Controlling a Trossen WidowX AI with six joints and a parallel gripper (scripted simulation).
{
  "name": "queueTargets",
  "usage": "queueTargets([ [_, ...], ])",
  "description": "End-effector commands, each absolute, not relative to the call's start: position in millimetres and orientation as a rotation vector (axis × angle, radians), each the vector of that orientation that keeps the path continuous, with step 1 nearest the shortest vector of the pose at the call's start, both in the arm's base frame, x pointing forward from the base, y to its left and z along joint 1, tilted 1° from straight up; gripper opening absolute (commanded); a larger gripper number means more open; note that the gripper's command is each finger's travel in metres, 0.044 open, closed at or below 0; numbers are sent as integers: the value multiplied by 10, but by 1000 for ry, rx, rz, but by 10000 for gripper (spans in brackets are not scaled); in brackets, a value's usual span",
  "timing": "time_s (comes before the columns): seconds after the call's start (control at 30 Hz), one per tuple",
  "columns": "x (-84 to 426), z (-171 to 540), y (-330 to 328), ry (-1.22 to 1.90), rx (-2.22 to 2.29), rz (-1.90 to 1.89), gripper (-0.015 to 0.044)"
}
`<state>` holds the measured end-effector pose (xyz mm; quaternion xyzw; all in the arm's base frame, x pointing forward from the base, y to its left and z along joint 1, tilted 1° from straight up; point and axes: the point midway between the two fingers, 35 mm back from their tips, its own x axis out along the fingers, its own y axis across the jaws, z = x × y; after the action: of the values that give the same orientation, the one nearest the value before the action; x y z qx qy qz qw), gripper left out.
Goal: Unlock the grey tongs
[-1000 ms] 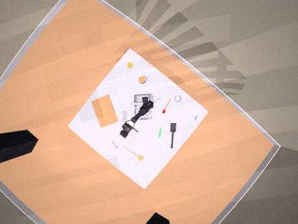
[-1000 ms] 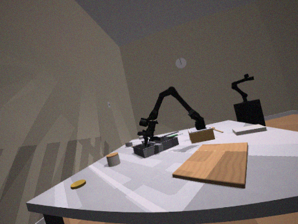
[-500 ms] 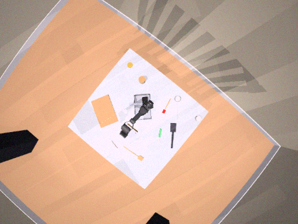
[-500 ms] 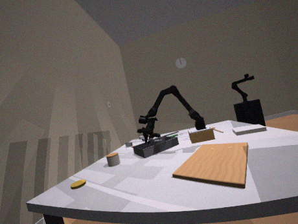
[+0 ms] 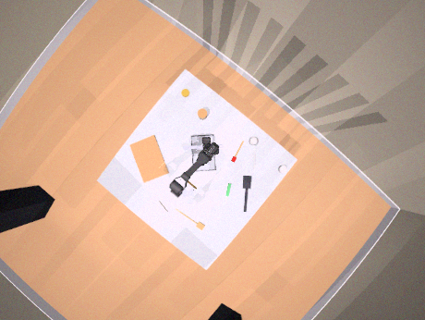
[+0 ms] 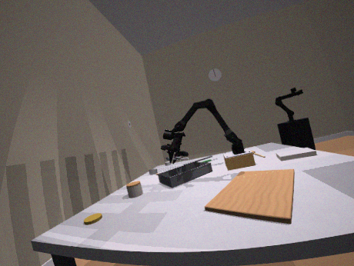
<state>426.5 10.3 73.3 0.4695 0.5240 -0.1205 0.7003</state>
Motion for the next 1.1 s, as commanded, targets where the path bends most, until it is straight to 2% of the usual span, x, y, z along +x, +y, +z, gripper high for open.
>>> queueTargets([
  [0.0, 4284, 741, 105, 1175, 1039, -282, -150],
  [1.07, 4319, 714, 139, 1401, 771, -633, -150],
])
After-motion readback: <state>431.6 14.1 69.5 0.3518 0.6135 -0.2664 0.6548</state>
